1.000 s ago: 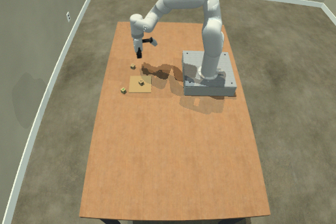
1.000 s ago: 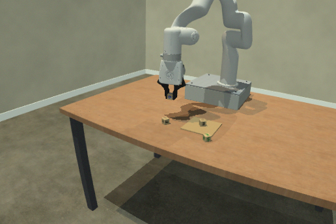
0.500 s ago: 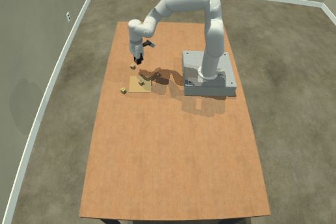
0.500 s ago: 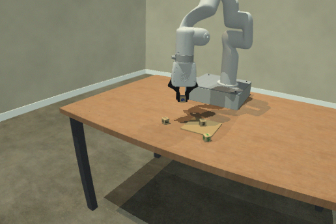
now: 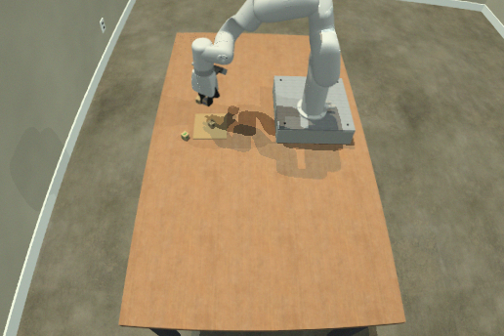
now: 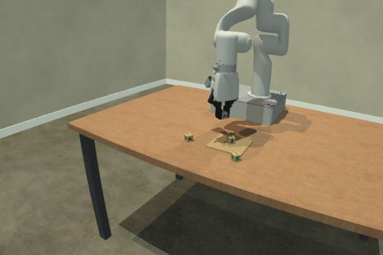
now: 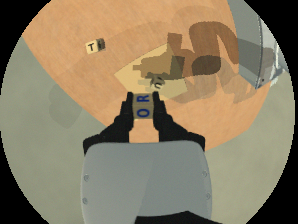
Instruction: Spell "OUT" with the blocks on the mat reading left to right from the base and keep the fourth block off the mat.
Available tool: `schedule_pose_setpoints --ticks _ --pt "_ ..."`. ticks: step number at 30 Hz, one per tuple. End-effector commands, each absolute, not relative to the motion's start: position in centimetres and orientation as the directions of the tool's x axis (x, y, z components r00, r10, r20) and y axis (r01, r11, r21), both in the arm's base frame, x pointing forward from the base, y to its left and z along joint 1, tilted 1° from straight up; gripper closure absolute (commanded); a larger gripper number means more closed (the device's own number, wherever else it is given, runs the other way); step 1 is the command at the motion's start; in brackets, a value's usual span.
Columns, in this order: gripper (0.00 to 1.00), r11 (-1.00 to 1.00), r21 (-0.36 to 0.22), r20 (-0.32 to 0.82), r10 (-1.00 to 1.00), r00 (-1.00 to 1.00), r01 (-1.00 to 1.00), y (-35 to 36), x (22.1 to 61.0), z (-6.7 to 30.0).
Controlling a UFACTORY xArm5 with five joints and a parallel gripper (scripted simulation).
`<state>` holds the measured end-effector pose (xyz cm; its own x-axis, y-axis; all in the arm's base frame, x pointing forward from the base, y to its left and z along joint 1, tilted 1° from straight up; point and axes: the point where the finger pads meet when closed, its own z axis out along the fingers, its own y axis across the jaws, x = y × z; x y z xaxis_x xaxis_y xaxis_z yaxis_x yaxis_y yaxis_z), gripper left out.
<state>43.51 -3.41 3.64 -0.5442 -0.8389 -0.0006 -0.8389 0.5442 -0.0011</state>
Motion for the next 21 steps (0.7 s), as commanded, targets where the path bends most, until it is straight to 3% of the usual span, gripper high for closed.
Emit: schedule_pose_setpoints --ticks 1,16,21 --pt "0.79 0.423 -0.006 -0.002 -0.906 -0.423 -0.906 -1.5 43.5 3.8" --pt "0.79 0.022 -0.008 -0.001 -1.000 -0.022 -1.000 4.0 42.3 4.0" --pt "0.79 -0.005 -0.008 -0.001 -1.000 0.005 -1.000 4.3 42.2 4.0"
